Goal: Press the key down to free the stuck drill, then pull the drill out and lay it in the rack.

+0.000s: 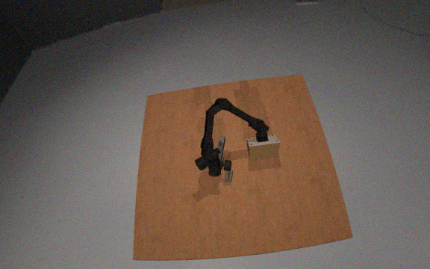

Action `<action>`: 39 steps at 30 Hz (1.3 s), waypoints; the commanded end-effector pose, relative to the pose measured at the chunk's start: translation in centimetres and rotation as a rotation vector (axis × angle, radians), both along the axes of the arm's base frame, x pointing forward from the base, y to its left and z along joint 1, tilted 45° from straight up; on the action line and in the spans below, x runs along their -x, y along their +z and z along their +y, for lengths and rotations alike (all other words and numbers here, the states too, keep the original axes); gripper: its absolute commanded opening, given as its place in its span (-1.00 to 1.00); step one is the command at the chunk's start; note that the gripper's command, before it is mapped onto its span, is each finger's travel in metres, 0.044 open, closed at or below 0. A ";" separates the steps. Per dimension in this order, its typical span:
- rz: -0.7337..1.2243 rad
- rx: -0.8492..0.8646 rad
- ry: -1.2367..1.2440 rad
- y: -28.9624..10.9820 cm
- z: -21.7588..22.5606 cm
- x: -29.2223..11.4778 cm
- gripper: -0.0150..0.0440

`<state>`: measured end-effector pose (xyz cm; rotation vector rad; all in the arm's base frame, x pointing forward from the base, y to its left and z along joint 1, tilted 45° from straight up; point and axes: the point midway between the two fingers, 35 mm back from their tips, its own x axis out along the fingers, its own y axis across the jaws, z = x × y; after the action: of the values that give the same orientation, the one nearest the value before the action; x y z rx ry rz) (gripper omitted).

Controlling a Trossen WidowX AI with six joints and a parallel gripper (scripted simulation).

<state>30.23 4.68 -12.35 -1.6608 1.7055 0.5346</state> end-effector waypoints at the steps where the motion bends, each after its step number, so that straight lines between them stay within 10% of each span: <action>1: -0.001 0.000 -0.002 -0.2 0.2 -0.1 -0.49; 39: -0.002 -0.003 -0.002 -3.2 4.3 -1.2 -0.49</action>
<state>31.18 8.40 -15.28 -1.6634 1.7078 0.5347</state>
